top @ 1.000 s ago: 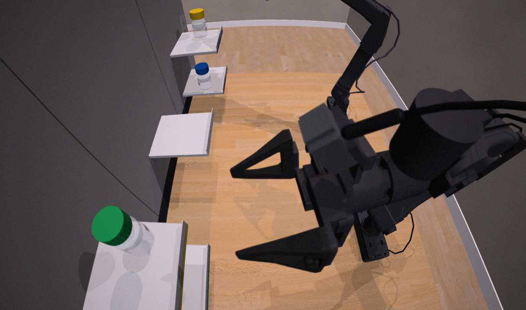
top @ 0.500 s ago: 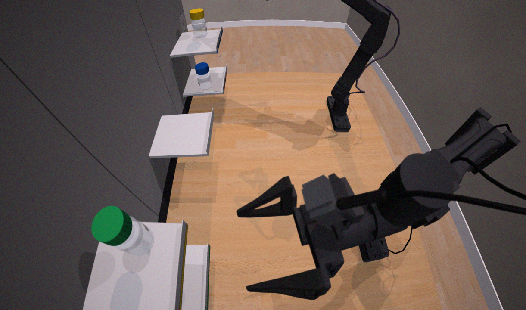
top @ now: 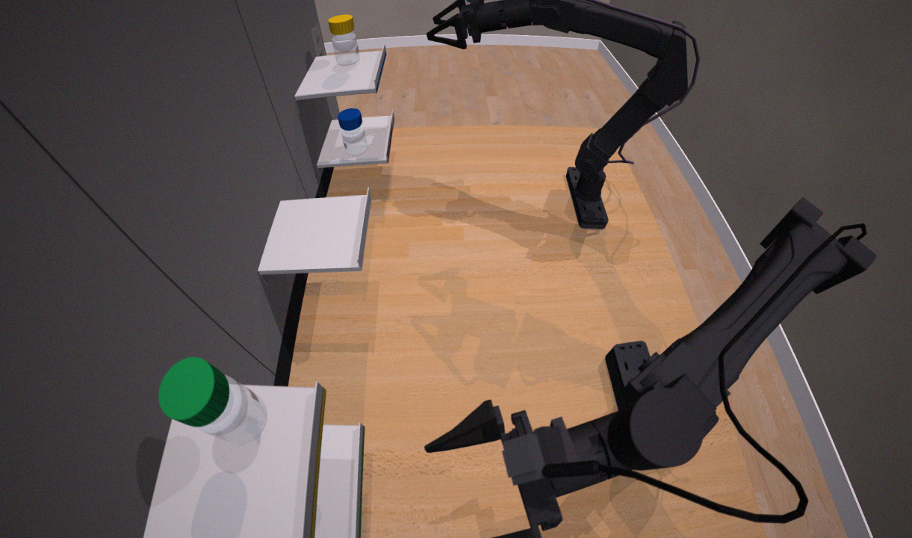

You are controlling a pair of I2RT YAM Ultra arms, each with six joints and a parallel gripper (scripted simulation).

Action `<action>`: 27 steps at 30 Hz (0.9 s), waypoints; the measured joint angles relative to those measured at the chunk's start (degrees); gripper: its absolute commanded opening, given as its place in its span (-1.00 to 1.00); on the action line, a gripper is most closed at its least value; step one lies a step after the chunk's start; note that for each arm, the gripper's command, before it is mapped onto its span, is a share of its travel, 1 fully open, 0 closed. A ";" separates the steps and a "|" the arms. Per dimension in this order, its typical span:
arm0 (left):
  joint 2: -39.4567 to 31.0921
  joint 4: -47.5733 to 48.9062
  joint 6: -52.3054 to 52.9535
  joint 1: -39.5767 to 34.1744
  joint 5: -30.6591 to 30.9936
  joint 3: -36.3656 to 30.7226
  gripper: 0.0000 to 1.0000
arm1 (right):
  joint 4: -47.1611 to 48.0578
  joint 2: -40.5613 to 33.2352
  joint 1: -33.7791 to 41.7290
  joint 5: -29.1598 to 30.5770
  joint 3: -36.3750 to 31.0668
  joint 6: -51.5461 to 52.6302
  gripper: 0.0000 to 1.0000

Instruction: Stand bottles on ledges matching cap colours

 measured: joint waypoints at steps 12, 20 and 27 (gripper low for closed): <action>3.15 6.25 0.00 1.38 1.16 -3.13 1.00 | 14.49 -5.70 7.89 4.98 -23.10 1.62 1.00; 3.15 6.86 0.00 1.38 1.29 -3.15 1.00 | 20.09 -6.47 9.99 6.80 -27.82 2.08 1.00; 3.15 6.86 0.00 1.38 1.29 -3.15 1.00 | 20.81 -6.49 10.16 6.91 -28.39 2.10 1.00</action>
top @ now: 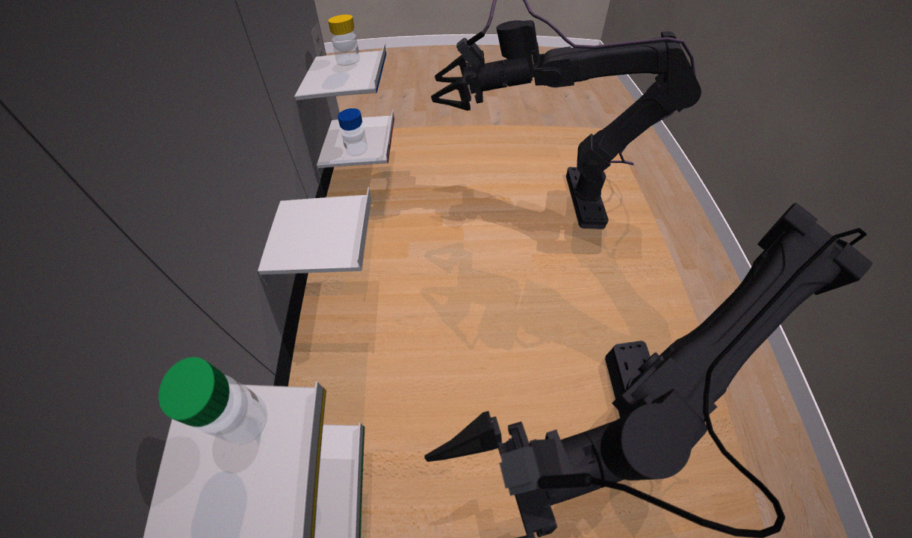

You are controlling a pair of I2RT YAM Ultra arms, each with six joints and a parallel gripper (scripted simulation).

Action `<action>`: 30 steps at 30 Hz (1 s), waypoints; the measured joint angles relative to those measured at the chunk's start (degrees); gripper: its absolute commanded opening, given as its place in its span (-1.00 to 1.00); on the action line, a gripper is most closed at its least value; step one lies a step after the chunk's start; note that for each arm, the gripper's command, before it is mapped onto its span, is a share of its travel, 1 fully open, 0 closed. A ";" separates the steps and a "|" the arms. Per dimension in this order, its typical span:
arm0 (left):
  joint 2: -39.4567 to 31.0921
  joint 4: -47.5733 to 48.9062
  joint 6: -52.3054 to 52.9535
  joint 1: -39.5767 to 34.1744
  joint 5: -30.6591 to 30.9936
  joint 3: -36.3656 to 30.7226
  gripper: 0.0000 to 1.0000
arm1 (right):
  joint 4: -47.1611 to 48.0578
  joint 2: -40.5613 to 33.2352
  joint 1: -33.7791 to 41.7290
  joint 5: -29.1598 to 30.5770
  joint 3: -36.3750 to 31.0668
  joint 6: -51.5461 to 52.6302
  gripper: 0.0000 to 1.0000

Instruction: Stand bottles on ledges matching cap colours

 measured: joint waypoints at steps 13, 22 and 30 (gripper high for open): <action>0.00 0.00 0.00 0.00 0.00 0.00 1.00 | -0.33 0.00 0.00 0.35 0.02 0.02 1.00; 0.00 0.00 0.00 0.00 0.00 0.00 1.00 | -12.50 -0.04 0.02 0.83 8.83 0.17 1.00; 0.00 0.00 0.00 0.00 0.00 0.00 1.00 | -23.89 1.99 0.63 1.11 29.09 0.26 1.00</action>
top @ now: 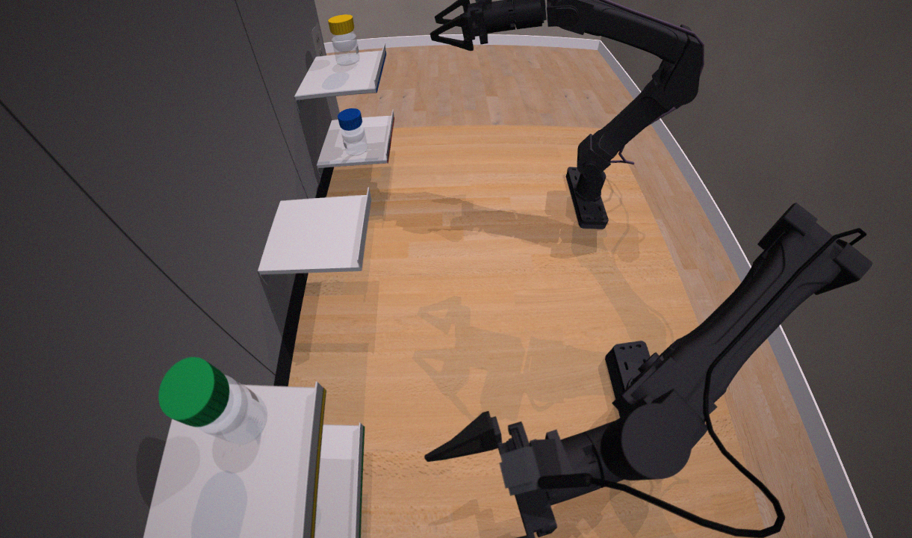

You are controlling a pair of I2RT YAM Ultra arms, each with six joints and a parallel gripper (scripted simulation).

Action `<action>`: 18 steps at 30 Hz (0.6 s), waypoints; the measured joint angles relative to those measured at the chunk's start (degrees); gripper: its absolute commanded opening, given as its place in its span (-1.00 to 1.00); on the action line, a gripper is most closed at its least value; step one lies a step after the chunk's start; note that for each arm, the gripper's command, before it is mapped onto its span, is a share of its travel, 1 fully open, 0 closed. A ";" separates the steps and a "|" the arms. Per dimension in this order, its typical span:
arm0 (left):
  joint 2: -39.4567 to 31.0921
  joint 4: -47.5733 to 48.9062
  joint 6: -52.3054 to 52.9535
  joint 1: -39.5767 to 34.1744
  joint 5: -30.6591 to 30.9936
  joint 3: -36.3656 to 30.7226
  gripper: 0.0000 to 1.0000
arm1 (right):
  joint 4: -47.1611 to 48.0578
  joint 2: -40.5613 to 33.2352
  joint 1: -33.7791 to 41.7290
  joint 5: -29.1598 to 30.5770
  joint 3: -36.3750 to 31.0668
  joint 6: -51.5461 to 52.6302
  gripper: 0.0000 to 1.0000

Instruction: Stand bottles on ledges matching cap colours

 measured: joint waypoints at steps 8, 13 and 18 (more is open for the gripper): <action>0.00 0.00 0.00 0.00 0.00 0.00 1.00 | -8.63 4.13 0.28 0.26 13.14 0.02 1.00; 0.00 0.00 0.00 0.00 0.00 0.00 1.00 | -12.79 7.02 0.33 -0.39 18.93 0.00 1.00; 0.00 0.00 0.00 0.00 0.00 0.00 1.00 | -14.25 8.09 0.31 -0.87 21.86 -0.13 1.00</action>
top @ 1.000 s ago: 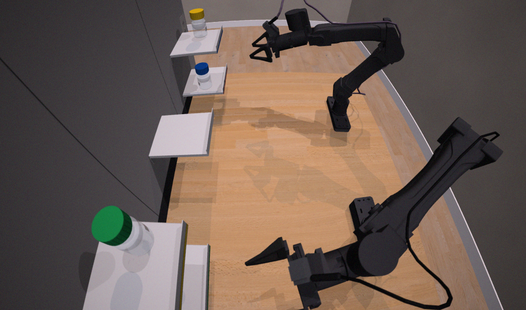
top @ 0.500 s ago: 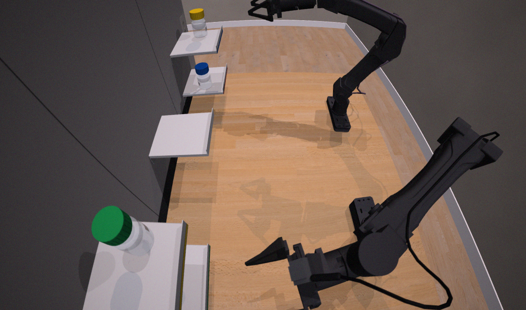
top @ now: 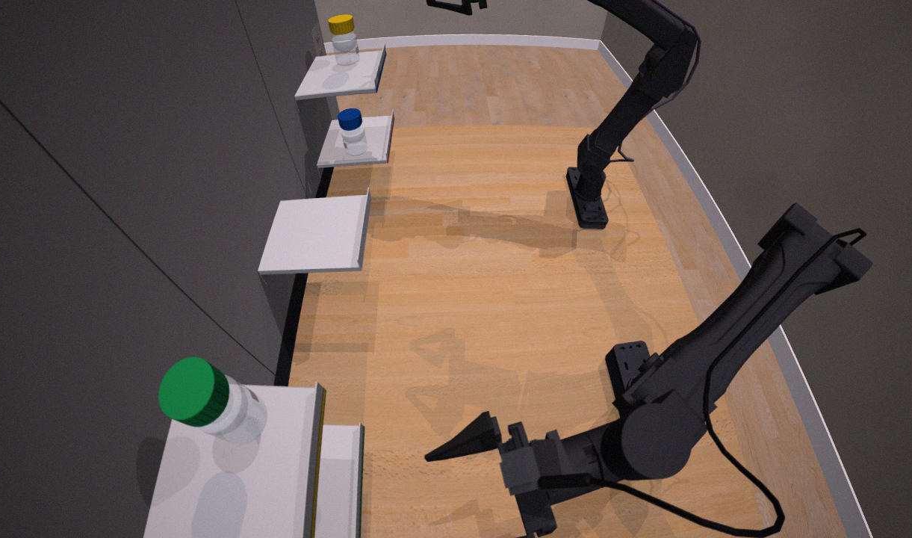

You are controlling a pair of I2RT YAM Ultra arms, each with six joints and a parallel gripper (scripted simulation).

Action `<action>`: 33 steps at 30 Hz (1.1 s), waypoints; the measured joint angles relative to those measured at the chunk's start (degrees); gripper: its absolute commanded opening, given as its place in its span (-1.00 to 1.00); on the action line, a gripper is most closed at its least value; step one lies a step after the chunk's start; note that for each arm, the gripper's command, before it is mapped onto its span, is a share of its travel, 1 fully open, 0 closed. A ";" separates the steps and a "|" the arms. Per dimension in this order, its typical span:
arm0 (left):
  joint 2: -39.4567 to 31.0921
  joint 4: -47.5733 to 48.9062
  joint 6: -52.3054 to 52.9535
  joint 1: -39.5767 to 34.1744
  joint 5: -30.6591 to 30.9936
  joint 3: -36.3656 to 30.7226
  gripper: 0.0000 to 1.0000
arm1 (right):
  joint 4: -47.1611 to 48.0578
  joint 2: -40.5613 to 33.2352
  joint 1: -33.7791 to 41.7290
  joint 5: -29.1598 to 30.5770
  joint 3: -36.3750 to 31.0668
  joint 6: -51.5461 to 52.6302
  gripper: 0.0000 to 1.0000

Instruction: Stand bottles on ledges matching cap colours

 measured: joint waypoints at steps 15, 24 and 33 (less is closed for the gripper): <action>0.00 0.63 -0.09 0.00 -0.09 0.00 0.62 | -0.98 0.02 -0.22 0.00 0.37 -0.02 1.00; 8.11 10.86 -2.38 -2.23 -2.43 0.04 0.62 | 1.22 -0.20 -0.22 -0.39 -0.33 -0.09 1.00; 29.64 23.39 -6.29 -6.86 -5.22 4.26 0.62 | 13.94 -6.38 -0.50 -0.74 -20.76 -0.28 1.00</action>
